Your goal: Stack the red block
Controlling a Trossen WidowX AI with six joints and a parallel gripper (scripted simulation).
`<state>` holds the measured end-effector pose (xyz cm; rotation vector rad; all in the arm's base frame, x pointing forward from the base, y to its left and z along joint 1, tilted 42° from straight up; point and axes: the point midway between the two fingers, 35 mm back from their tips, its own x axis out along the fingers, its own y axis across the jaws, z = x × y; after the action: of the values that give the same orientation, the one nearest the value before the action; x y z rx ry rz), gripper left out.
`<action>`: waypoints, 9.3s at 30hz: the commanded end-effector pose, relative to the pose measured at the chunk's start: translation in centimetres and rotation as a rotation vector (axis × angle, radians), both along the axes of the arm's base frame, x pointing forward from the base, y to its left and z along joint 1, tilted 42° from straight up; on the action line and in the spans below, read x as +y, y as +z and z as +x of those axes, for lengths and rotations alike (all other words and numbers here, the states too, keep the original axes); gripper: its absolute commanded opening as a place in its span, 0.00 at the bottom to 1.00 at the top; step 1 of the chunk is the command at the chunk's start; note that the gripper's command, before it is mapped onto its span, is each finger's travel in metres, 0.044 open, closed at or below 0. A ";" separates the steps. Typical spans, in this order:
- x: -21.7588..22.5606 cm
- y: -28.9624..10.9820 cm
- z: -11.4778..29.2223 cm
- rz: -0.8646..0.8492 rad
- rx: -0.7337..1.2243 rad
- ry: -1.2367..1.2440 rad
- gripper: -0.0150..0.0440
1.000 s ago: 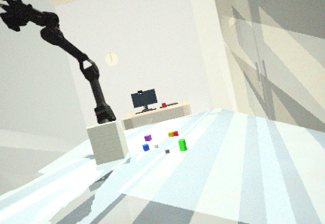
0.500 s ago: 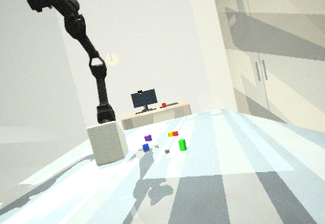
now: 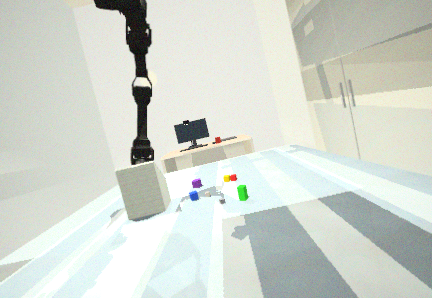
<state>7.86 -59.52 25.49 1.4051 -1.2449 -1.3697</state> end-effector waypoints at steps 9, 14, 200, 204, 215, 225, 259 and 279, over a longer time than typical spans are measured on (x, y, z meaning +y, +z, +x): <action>7.9 -7.3 16.5 0.255 0.201 0.498 1.00; 12.1 -9.7 21.6 0.326 0.315 0.713 1.00; 44.8 -29.8 27.1 0.431 0.871 2.743 0.25; 43.3 -31.5 26.2 0.430 0.860 2.748 0.25; 45.4 -34.3 26.5 0.429 0.855 2.750 0.25; 46.7 -35.8 27.0 0.429 0.855 2.750 0.25; 48.1 -37.2 27.3 0.429 0.853 2.751 0.25; 48.0 -37.2 27.3 0.429 0.858 2.751 0.65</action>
<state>35.14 -11.54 -11.65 0.9785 1.5200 0.1774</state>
